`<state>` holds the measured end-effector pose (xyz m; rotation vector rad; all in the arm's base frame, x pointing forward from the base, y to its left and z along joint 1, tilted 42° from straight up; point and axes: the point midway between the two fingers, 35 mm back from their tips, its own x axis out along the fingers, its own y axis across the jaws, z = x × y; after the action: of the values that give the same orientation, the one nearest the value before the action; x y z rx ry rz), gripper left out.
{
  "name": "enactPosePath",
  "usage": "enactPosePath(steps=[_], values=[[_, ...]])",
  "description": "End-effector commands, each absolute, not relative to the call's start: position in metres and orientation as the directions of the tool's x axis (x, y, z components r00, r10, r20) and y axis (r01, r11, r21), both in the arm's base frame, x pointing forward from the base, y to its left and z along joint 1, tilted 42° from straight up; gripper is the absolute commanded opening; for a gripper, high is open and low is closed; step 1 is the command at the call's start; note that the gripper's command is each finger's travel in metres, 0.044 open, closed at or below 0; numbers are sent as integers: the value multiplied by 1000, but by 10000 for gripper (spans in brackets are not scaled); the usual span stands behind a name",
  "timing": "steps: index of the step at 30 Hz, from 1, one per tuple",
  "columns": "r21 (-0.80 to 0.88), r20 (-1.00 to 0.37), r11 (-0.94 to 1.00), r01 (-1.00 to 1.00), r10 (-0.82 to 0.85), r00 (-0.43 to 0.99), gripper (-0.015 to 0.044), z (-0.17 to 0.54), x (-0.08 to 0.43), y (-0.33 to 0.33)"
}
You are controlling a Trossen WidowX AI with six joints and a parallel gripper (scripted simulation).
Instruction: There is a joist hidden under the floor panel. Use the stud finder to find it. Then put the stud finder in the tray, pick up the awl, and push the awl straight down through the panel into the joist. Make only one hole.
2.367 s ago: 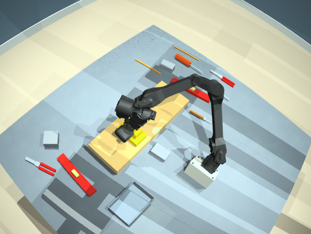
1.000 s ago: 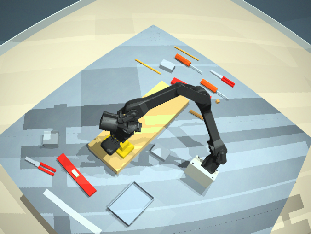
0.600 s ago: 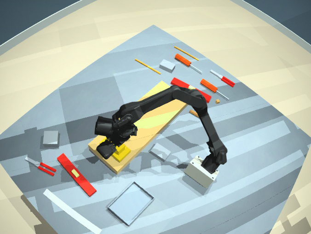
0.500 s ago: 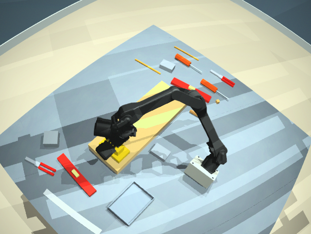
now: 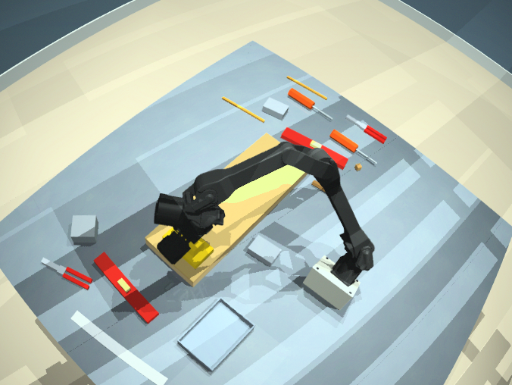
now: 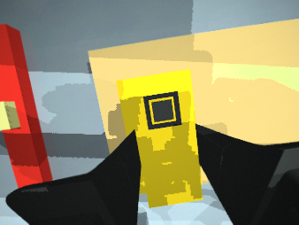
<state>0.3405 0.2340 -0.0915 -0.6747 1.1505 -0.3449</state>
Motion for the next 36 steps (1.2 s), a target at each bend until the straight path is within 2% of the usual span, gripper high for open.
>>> enactPosePath(steps=[1,36], values=[[-649,-721,756,-84,-576,385,0,-88,341,229],[-652,-719,754,-84,-579,384,0,-43,347,176]])
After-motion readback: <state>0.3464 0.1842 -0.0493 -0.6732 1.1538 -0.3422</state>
